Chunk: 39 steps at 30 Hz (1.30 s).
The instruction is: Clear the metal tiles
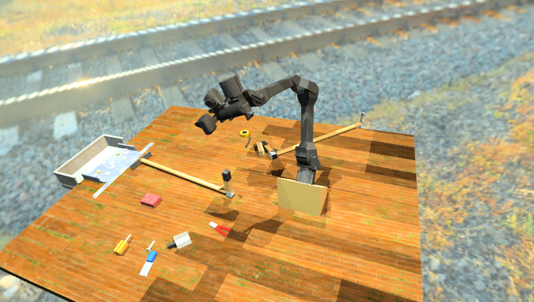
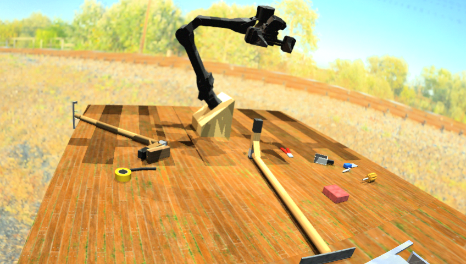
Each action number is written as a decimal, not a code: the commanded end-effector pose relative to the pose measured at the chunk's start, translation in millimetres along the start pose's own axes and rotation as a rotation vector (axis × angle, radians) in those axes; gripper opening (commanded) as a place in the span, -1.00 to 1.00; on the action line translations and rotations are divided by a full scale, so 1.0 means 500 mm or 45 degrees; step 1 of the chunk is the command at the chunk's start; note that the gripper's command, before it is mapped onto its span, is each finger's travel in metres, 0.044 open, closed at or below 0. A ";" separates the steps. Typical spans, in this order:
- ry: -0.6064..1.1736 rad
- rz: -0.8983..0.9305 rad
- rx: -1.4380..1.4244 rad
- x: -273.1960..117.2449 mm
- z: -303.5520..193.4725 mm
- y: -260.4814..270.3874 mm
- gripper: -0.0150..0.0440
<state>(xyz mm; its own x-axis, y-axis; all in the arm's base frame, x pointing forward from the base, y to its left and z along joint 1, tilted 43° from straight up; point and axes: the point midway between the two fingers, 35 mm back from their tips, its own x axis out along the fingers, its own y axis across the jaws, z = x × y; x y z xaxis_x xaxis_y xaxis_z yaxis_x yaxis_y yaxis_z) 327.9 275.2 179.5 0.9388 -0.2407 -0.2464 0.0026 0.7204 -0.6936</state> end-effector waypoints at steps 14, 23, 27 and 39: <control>-0.148 0.013 0.006 -0.112 -0.025 -0.020 1.00; -0.223 0.027 0.021 -0.166 -0.047 -0.033 1.00; -0.255 0.033 0.029 -0.188 -0.059 -0.040 1.00; -0.293 0.043 0.040 -0.212 -0.073 -0.048 1.00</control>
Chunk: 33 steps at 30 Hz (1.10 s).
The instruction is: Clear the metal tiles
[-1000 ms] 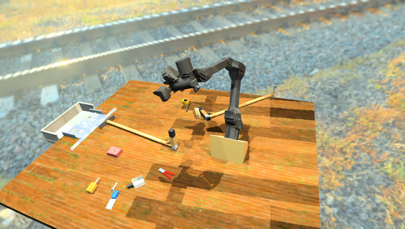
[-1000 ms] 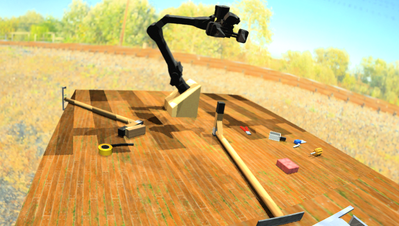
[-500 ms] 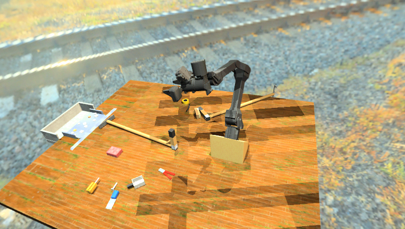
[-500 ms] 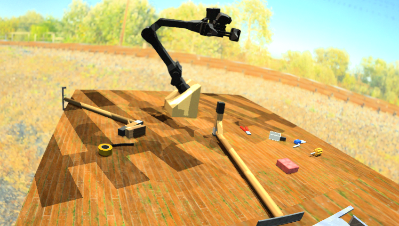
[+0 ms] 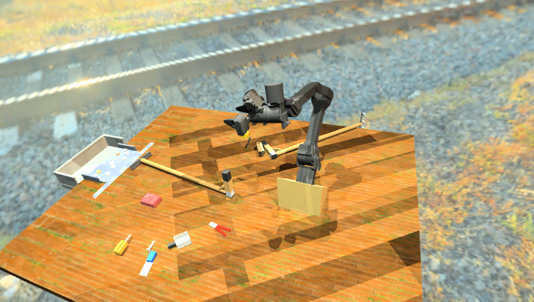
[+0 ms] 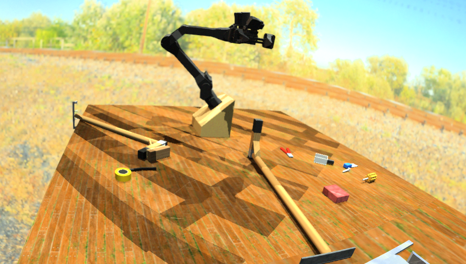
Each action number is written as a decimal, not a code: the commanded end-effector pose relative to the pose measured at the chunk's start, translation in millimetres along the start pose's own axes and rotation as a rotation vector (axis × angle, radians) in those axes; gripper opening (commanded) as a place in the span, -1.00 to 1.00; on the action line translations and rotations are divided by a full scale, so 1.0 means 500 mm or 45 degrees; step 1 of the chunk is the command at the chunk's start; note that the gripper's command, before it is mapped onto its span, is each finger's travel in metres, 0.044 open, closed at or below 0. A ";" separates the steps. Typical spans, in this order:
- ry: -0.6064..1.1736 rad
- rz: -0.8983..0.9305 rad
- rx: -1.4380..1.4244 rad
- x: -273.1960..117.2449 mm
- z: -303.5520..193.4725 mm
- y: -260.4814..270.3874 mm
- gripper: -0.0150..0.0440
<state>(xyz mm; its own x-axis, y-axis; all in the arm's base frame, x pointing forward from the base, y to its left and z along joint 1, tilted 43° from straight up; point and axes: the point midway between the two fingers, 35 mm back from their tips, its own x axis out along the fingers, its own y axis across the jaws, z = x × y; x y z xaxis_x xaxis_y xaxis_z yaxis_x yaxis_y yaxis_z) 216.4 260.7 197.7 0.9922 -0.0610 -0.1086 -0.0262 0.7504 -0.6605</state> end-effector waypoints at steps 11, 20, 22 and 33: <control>0.000 -0.006 -0.008 -0.001 -0.002 -0.001 1.00; 0.000 -0.006 -0.008 -0.001 -0.002 -0.001 1.00; 0.000 -0.006 -0.008 -0.001 -0.002 -0.001 1.00; 0.045 -0.019 -0.024 0.033 0.009 0.007 1.00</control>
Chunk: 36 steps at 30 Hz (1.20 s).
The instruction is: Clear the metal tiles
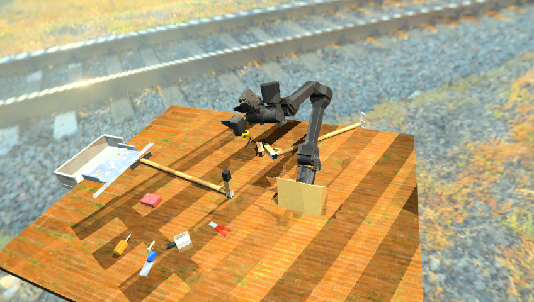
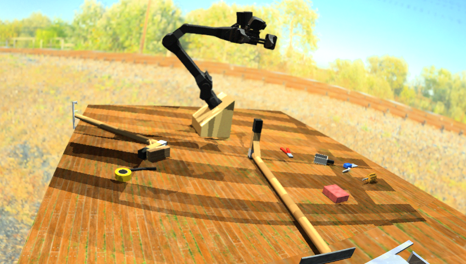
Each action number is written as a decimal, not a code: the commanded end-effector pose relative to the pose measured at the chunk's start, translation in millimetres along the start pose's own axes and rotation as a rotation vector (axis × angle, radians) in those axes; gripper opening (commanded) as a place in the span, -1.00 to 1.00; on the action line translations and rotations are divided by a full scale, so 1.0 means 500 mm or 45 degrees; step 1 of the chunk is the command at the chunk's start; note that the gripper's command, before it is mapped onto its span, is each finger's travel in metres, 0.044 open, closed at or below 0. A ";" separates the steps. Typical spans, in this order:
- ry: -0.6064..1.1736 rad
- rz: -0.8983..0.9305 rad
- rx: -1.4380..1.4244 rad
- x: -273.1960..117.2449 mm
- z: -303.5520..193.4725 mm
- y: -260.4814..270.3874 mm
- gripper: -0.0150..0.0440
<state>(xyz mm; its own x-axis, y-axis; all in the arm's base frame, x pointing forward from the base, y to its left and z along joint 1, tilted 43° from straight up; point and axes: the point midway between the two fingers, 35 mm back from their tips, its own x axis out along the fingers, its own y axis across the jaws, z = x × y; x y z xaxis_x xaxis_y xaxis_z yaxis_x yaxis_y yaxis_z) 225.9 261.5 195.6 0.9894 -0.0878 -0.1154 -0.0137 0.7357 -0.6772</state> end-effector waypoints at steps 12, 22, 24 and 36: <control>0.120 -0.025 -0.028 0.093 0.024 0.020 1.00; 0.214 -0.043 -0.046 0.166 0.026 0.029 1.00; 0.234 -0.047 -0.049 0.182 0.025 0.031 1.00; 0.355 -0.065 -0.061 0.275 0.010 0.034 1.00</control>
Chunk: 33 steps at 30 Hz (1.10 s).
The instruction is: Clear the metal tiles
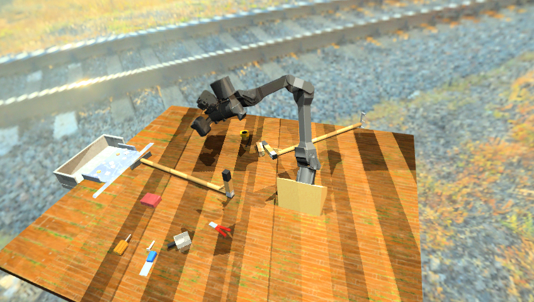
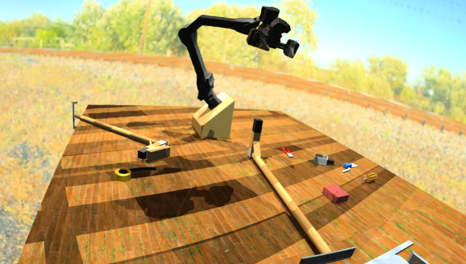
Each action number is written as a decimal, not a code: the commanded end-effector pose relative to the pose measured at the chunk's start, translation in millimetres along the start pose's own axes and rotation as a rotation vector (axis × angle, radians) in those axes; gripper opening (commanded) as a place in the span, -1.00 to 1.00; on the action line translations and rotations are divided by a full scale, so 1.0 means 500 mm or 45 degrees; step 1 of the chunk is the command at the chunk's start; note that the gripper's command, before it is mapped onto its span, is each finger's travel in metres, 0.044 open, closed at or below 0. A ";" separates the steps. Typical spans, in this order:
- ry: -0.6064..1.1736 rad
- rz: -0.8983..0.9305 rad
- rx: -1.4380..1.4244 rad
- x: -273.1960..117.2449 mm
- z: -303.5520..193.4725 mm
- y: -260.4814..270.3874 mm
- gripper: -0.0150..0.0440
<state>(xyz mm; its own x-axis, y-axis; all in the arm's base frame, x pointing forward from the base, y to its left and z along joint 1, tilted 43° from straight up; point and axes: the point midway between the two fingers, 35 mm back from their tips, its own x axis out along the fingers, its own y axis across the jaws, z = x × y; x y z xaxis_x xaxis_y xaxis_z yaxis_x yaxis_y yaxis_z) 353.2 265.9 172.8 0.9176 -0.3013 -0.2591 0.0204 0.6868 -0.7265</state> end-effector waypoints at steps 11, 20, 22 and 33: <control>0.138 -0.008 0.008 0.111 0.000 0.004 1.00; 0.238 -0.014 0.012 0.189 -0.014 0.001 1.00; 0.261 -0.015 0.013 0.206 -0.019 0.000 1.00; 0.389 -0.021 0.027 0.302 -0.054 -0.010 1.00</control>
<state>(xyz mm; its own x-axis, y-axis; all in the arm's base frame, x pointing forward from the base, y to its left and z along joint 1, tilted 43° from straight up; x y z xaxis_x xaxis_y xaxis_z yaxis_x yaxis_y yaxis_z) 472.8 204.3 123.2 0.7669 -0.4887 -0.4159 0.0409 0.6840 -0.7283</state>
